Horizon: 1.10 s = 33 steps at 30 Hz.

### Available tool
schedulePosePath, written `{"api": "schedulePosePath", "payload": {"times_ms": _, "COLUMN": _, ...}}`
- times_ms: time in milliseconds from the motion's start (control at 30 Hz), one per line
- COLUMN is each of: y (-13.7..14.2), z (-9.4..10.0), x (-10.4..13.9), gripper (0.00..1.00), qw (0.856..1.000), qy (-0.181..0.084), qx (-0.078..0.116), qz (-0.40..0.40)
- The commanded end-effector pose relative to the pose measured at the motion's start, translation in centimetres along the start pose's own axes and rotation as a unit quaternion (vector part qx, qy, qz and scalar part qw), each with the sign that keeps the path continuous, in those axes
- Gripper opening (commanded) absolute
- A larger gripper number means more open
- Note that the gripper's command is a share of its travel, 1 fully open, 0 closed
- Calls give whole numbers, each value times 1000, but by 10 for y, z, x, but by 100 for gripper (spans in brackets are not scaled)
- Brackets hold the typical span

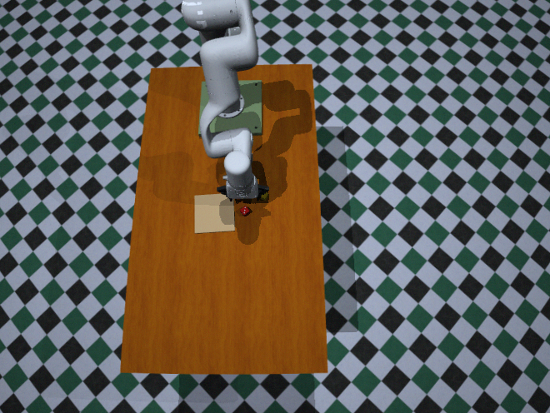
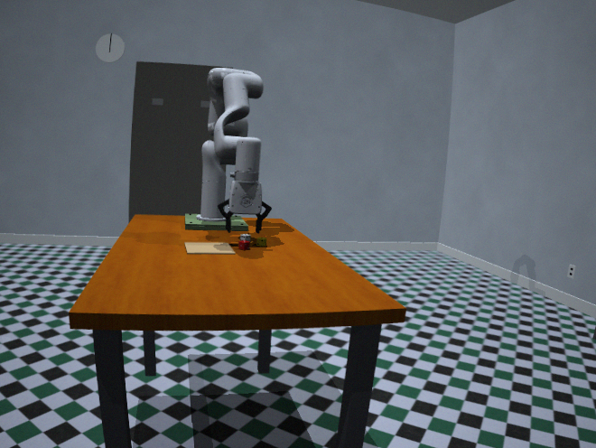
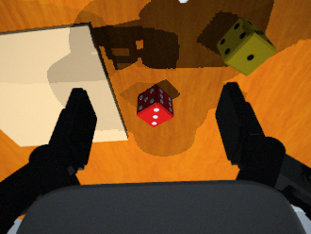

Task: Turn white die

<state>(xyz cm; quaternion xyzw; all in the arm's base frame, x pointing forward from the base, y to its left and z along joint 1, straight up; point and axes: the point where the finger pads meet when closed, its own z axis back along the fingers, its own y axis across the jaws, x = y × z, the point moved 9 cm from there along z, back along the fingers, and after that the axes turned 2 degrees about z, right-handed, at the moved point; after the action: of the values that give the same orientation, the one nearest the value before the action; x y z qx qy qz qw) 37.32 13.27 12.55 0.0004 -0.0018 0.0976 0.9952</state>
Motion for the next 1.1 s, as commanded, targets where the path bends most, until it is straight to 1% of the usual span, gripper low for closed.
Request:
{"api": "schedulePosePath", "payload": {"times_ms": 0, "y": 1, "z": 1, "x": -2, "gripper": 100, "qw": 1000, "qy": -2, "qx": 0, "qz": 0}}
{"api": "schedulePosePath", "payload": {"times_ms": 133, "y": 5, "z": 1, "x": -20, "gripper": 100, "qw": 1000, "qy": -2, "qx": 0, "qz": 0}}
{"api": "schedulePosePath", "payload": {"times_ms": 200, "y": 5, "z": 1, "x": -20, "gripper": 100, "qw": 1000, "qy": -2, "qx": 0, "qz": 0}}
{"api": "schedulePosePath", "payload": {"times_ms": 467, "y": 18, "z": 0, "x": -82, "gripper": 100, "qw": 1000, "qy": -2, "qx": 1, "qz": 0}}
{"api": "schedulePosePath", "payload": {"times_ms": 600, "y": 22, "z": 0, "x": -101, "gripper": 100, "qw": 1000, "qy": -2, "qx": 1, "qz": 0}}
{"api": "schedulePosePath", "payload": {"times_ms": 700, "y": 23, "z": 0, "x": -105, "gripper": 100, "qw": 1000, "qy": -2, "qx": 1, "qz": 0}}
{"api": "schedulePosePath", "payload": {"times_ms": 1067, "y": 23, "z": 0, "x": -105, "gripper": 100, "qw": 1000, "qy": -2, "qx": 1, "qz": 0}}
